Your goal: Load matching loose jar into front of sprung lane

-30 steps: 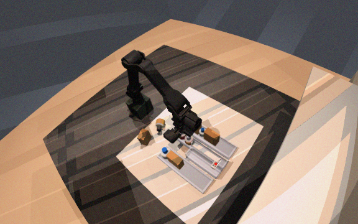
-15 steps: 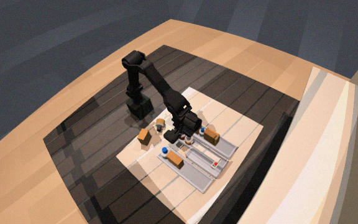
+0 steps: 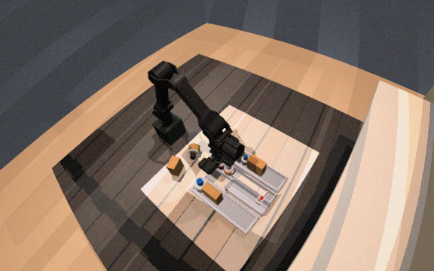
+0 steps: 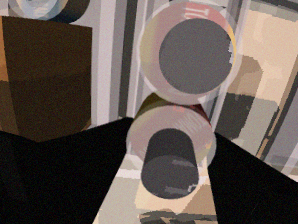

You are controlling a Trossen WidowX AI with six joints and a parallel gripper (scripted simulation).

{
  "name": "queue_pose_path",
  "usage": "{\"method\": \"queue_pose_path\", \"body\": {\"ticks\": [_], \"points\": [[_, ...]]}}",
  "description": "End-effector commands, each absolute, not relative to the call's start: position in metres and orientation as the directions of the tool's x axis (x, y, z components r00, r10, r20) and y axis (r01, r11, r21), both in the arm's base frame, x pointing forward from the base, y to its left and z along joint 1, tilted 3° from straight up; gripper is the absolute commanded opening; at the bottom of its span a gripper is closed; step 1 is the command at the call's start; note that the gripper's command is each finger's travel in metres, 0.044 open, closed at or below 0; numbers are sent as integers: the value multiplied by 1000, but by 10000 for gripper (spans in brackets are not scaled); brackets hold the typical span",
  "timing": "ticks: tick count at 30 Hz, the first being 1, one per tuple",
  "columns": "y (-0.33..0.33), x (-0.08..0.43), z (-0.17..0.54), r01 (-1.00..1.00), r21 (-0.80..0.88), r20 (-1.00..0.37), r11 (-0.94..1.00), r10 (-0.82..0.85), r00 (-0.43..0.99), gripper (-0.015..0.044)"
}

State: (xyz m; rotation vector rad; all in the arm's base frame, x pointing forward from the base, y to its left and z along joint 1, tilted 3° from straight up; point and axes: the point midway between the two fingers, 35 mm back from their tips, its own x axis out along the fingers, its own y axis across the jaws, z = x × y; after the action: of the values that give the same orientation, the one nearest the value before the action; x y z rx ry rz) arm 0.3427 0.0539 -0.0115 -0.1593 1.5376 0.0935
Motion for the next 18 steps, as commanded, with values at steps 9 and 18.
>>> {"method": "queue_pose_path", "body": {"ticks": [9, 18], "points": [[55, 347, -14, -164, -43, -998, 985, -35, 51, 0], [54, 345, -16, -164, -43, -998, 985, -35, 51, 0]]}}
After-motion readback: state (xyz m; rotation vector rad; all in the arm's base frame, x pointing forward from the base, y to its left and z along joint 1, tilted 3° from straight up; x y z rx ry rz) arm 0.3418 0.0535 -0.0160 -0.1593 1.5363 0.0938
